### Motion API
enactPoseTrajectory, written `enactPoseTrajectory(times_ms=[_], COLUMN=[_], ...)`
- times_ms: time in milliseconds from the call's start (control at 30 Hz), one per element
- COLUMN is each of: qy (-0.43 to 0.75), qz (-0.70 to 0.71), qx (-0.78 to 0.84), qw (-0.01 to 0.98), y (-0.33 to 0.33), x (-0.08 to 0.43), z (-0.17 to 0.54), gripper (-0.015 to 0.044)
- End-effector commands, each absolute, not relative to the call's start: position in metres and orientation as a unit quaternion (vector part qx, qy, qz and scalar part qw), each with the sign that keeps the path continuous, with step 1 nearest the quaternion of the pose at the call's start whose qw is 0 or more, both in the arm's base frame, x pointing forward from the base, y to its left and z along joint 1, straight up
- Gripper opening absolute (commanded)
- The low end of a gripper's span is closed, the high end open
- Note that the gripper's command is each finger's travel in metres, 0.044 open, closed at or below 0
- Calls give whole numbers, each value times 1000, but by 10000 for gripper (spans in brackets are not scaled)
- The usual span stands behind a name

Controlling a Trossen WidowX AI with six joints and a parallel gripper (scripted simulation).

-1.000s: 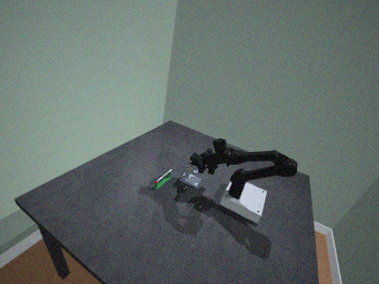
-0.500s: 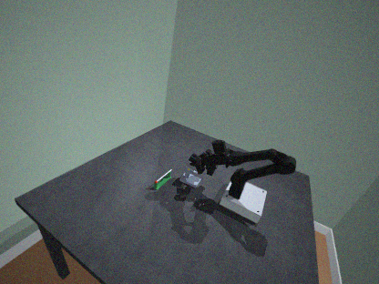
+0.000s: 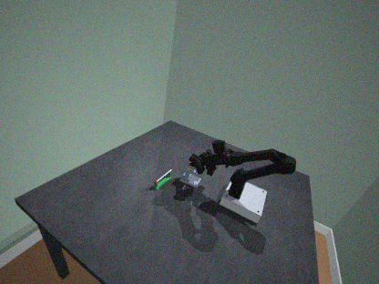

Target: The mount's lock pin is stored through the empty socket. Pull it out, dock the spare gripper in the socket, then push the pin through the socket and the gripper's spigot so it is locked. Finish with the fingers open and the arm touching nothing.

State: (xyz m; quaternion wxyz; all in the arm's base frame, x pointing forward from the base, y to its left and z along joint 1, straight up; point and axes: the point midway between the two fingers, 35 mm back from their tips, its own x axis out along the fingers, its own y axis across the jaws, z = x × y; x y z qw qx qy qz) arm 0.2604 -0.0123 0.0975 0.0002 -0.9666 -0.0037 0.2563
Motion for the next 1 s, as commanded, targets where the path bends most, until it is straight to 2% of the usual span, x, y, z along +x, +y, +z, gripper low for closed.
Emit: enactPoseTrajectory(times_ms=[0, 133, 967], qy=[-4, -4, 0], qz=[256, 256, 283], qx=[-967, -967, -959], qw=[0, 0, 4], y=[-12, -12, -13], x=[261, 261, 241], z=[98, 98, 129], gripper=[341, 440, 440])
